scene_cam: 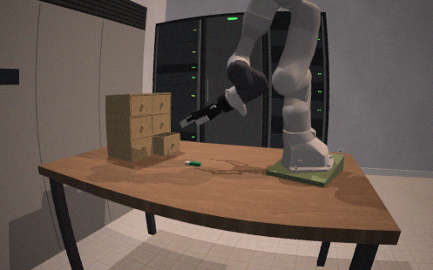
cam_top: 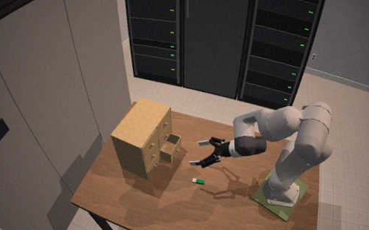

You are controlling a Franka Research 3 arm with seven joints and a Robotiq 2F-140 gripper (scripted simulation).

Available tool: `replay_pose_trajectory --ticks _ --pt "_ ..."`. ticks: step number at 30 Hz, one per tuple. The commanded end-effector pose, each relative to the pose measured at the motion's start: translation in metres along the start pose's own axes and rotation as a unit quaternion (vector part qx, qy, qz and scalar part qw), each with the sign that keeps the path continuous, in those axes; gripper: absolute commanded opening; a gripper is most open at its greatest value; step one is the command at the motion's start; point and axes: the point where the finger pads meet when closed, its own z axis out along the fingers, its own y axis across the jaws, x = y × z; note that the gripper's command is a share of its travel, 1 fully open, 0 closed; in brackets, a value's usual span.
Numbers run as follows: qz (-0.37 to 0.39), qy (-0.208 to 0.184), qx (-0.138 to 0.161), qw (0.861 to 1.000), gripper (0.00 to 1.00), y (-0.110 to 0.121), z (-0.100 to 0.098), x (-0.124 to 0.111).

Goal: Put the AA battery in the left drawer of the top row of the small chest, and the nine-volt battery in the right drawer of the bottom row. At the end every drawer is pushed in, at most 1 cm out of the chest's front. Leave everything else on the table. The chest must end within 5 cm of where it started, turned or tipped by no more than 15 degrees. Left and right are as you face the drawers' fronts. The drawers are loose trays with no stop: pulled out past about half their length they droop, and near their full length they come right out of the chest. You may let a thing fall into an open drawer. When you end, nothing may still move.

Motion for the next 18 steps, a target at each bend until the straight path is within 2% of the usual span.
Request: replay_pose_trajectory --ticks 1,3,4,18 --pt "0.007 -0.001 -0.002 1.000 1.00 0.0006 0.0008 -0.0013" --pt "0.007 -0.001 -0.002 1.000 1.00 0.0006 0.0008 -0.0013" --pt "0.012 0.003 -0.023 1.000 1.00 0.0088 0.0043 -0.0064" --pt "0.012 0.003 -0.023 1.000 1.00 0.0088 0.0043 -0.0064"
